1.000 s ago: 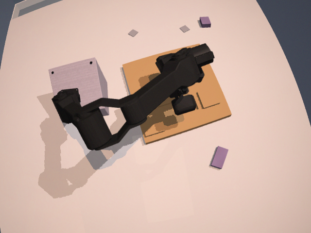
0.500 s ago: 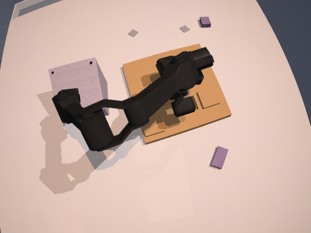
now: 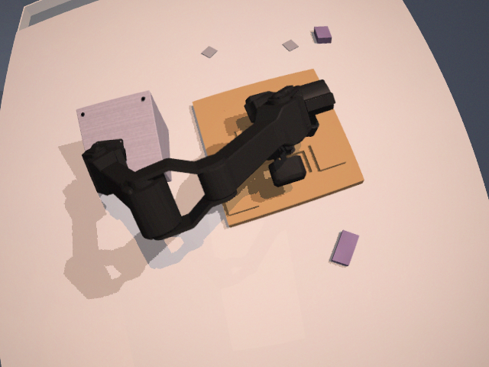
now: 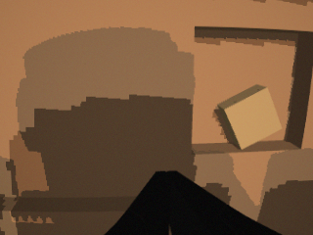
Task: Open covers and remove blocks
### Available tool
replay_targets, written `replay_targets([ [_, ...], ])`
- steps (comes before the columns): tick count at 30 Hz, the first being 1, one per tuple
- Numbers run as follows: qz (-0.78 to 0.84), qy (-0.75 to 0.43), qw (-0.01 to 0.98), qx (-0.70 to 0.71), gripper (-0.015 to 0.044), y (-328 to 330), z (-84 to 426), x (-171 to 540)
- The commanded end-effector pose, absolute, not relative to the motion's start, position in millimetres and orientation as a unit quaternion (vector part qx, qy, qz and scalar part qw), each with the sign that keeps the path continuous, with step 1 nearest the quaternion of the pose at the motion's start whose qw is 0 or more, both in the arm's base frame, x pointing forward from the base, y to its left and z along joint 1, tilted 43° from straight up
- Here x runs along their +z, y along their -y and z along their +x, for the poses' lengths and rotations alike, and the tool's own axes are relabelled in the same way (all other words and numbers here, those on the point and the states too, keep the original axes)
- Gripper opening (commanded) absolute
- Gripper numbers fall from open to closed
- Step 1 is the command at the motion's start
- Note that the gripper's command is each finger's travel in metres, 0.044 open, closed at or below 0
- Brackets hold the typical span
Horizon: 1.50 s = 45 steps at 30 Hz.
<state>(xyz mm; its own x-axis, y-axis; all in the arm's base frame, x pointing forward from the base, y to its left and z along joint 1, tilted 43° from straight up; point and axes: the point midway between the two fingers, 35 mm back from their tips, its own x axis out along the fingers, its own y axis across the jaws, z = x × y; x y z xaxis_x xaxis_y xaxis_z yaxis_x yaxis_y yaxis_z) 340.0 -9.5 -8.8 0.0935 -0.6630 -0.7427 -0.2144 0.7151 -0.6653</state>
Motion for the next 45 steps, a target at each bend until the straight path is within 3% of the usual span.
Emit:
replay_targets([
  [1, -0.341, -0.652, 0.655, -0.17, 0.0, 13, 335, -9],
  [45, -0.342, -0.653, 0.654, -0.169, 0.0, 26, 290, -3],
])
